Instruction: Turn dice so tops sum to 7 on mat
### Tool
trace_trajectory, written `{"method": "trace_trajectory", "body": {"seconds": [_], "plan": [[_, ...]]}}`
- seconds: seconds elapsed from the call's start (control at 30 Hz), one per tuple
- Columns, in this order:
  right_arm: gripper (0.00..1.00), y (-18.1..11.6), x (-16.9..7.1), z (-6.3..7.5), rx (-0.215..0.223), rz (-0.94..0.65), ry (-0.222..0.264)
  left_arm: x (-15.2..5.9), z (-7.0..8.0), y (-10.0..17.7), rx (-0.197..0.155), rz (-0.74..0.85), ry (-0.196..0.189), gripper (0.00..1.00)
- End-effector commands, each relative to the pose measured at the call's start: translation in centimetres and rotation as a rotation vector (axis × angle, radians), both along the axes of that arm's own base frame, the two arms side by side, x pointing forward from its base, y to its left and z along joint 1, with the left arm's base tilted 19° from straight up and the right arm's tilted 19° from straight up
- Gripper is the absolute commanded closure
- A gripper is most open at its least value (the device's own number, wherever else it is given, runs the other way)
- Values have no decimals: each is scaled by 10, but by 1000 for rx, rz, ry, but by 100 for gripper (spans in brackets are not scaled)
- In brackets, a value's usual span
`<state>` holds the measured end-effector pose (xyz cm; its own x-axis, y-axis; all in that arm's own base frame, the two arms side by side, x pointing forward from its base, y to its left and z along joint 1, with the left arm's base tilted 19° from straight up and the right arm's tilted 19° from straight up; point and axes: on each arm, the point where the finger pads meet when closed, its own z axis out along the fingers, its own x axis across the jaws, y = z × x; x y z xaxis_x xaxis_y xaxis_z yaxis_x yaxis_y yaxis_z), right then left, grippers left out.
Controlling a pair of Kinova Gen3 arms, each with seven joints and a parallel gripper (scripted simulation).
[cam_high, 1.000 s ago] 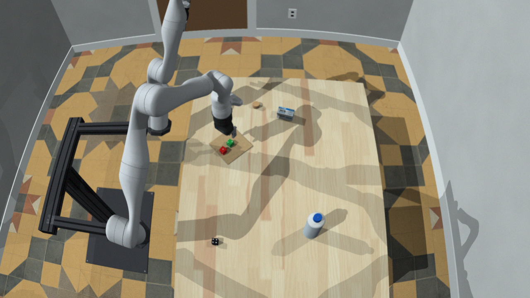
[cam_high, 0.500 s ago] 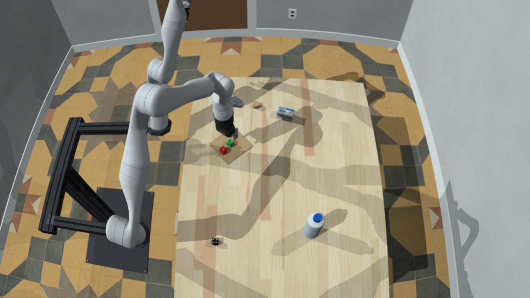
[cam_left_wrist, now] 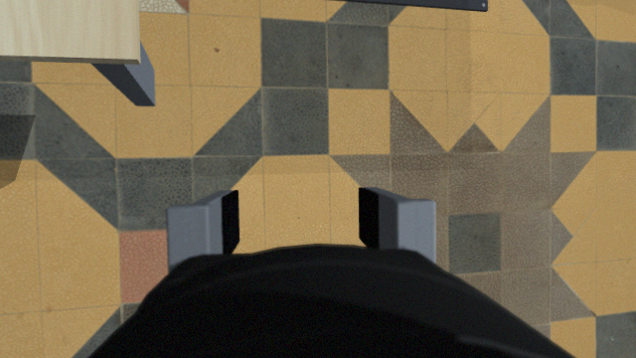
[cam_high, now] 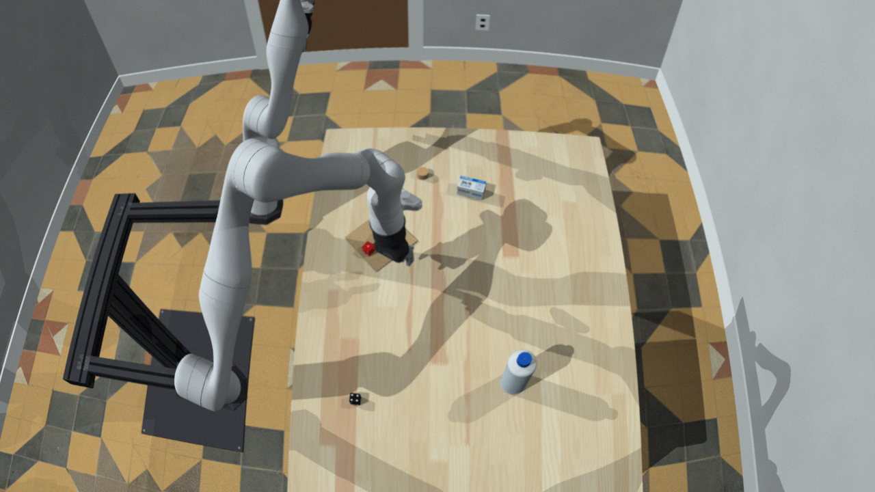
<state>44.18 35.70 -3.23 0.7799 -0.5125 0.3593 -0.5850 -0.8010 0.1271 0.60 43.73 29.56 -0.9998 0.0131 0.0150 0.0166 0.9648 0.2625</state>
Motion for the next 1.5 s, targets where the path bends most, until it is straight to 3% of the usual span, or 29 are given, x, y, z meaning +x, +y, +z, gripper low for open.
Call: {"method": "trace_trajectory", "body": {"seconds": [0.0,0.1,0.23,0.33,0.4,0.6,0.83,0.93,1.1,1.37,1.47], "plan": [[0,-38,12,12,-11,35,-5,0,1,0,2,0,0,0],[0,-57,15,17,-21,52,-3,0,1,0,2,0,0,0],[0,-104,18,28,-43,93,6,0,1,0,2,0,0,0],[0,-106,18,29,-44,95,7,0,1,0,2,0,0,0],[0,-139,16,36,-59,127,18,0,1,0,2,0,0,0],[0,-187,6,45,-76,179,40,0,1,0,2,0,0,0],[0,-254,-25,56,-90,265,85,0,1,0,2,0,0,0],[0,-255,-26,56,-90,267,86,0,1,0,2,0,0,0],[0,-300,-66,63,-84,347,130,0,1,0,2,0,0,0],[0,-332,-111,67,-64,424,170,0,1,0,2,0,0,0],[0,-334,-115,67,-62,431,173,0,1,0,2,0,0,0]]}}
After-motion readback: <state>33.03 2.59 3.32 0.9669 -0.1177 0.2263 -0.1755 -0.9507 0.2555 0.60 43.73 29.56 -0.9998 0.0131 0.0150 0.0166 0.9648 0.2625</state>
